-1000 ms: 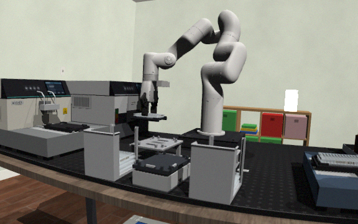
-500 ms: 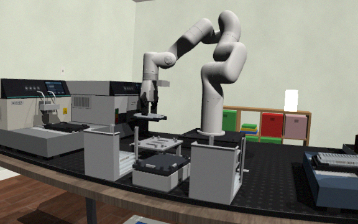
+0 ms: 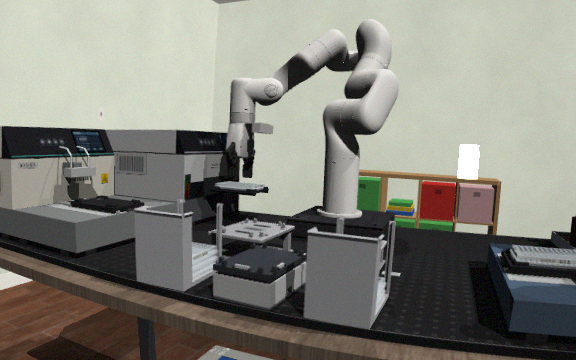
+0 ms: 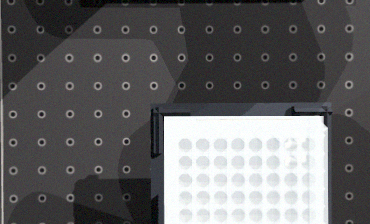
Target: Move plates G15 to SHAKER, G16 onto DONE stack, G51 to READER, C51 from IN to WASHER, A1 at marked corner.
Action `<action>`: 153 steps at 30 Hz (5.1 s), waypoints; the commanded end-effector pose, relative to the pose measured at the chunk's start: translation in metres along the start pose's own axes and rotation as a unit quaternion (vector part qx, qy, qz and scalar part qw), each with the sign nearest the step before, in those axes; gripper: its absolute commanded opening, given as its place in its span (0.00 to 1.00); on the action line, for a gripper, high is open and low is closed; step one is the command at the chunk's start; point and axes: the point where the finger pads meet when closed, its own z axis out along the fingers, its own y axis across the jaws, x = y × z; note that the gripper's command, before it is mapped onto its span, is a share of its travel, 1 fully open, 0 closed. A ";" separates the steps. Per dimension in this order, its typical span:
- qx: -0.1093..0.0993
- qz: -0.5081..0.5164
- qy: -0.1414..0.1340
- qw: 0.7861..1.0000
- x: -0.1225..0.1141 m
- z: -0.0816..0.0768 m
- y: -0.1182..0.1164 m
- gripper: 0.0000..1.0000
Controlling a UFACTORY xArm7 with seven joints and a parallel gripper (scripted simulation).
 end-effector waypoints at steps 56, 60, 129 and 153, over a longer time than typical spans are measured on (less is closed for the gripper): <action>0.000 0.000 -0.002 1.000 -0.001 -0.073 0.000 1.00; 0.000 0.000 -0.002 1.000 -0.001 -0.079 0.000 1.00; -0.001 -0.290 -0.002 0.957 0.055 -0.080 0.153 1.00; -0.001 -0.382 -0.002 0.924 0.106 -0.080 0.190 1.00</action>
